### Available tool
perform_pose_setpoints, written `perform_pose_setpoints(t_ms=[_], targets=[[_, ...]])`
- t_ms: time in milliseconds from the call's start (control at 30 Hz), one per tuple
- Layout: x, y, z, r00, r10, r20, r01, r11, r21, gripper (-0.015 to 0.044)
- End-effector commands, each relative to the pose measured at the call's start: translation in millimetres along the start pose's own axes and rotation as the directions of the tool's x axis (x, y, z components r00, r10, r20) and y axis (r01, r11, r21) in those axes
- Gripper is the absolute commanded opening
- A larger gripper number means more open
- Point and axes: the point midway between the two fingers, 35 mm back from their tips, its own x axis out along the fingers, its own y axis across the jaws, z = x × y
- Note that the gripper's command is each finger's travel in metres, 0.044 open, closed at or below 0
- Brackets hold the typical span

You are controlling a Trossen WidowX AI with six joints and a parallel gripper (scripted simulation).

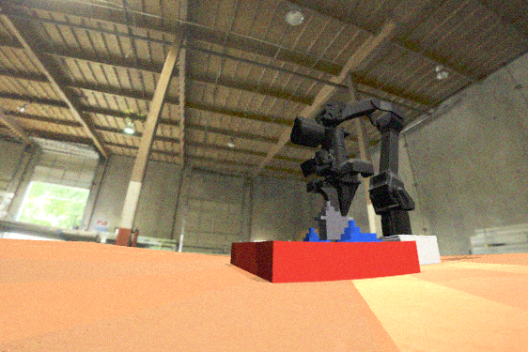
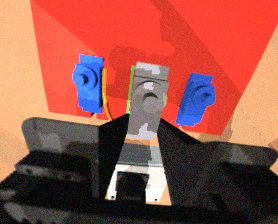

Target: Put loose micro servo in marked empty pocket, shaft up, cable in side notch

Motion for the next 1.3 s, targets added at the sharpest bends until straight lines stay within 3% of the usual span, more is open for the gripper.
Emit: perform_pose_setpoints(t_ms=[0,1267], targets=[[0.3,0.6,0.5,1.000,0.005,0.002,-0.005,1.000,0.004,0.0000],[31.4,0.8,0.6,1.000,0.005,0.002,-0.005,1.000,0.004,0.0000]])
